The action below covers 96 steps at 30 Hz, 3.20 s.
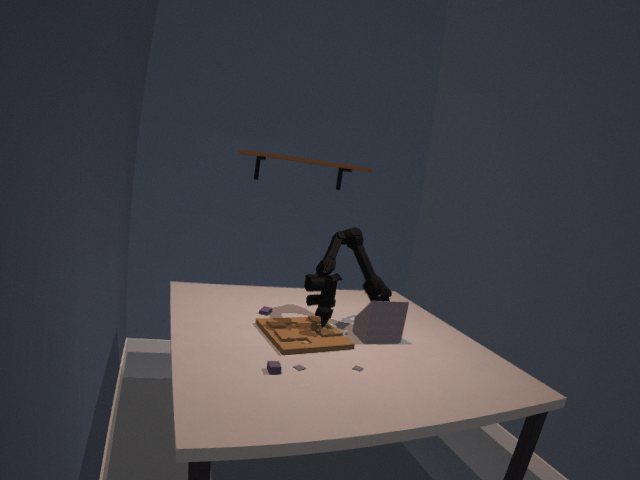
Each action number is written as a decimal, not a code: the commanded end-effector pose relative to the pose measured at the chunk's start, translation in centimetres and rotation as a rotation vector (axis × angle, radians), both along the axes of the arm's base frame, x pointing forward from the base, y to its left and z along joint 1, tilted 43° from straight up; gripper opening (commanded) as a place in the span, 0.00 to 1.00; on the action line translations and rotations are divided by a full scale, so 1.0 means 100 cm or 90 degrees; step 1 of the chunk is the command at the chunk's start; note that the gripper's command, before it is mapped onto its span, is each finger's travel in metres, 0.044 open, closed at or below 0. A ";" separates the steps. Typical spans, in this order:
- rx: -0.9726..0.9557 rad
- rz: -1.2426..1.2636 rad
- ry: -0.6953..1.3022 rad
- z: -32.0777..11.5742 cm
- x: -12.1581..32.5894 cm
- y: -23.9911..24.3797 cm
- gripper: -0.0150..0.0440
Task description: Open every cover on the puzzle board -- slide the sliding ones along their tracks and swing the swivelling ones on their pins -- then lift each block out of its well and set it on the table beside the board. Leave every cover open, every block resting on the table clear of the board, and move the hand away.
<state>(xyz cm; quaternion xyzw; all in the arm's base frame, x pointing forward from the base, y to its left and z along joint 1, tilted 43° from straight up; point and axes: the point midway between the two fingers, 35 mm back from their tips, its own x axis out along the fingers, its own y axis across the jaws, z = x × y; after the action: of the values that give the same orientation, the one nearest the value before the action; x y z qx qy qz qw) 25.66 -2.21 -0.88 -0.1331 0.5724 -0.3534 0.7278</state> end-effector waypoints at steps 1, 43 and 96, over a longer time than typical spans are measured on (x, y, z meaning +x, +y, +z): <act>-0.001 0.001 0.008 -0.004 -0.003 -0.003 0.25; -0.003 0.014 0.020 -0.002 -0.012 -0.013 0.25; 0.045 -0.365 -0.322 0.015 -0.011 0.007 0.50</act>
<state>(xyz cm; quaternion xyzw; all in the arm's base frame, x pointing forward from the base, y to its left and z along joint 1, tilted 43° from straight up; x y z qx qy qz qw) 24.31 -1.97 0.21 0.1115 0.4249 -0.5285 0.7264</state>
